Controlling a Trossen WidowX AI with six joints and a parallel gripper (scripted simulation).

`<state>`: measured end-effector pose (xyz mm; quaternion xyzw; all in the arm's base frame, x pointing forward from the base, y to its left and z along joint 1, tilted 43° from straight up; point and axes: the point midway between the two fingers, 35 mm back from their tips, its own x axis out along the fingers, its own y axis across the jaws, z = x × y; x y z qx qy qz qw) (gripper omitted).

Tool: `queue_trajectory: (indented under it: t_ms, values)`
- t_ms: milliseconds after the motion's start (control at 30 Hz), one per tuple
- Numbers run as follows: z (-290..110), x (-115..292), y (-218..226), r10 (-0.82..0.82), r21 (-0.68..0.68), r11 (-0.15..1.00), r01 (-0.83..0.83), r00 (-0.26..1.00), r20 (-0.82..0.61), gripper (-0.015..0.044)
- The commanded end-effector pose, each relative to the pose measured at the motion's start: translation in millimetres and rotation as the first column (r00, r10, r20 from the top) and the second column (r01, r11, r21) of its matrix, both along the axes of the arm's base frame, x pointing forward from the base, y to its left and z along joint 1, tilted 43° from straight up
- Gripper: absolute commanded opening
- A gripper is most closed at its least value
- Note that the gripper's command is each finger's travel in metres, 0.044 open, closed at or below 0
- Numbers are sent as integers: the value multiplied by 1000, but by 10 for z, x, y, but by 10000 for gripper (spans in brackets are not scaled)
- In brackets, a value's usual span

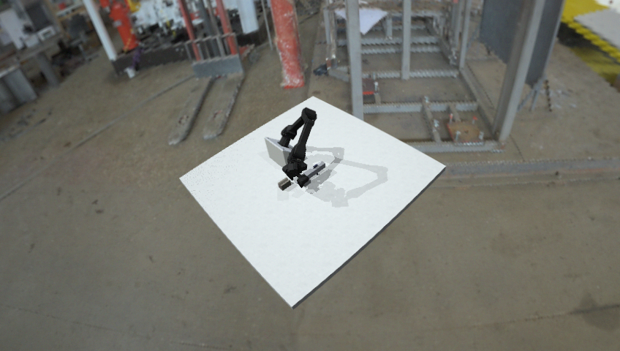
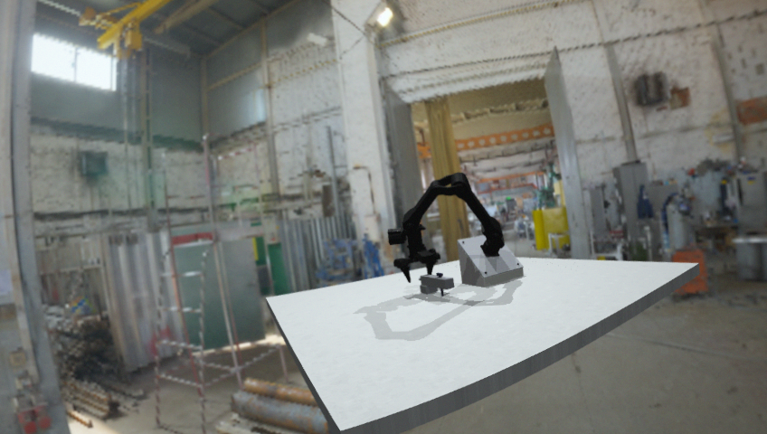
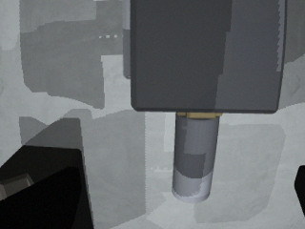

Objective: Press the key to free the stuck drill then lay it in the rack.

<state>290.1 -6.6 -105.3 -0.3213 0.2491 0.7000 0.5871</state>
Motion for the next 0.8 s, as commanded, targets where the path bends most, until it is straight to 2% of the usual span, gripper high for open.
queue_trajectory:
  t_ms: [0,533,767]
  values:
    - [-41,-27,79,-5,7,1000,5,1000,-6,440]
    - [-141,-68,253,-5,10,1000,5,1000,-6,440]
    - [-130,-50,226,2,4,1000,-2,1000,-2,256]
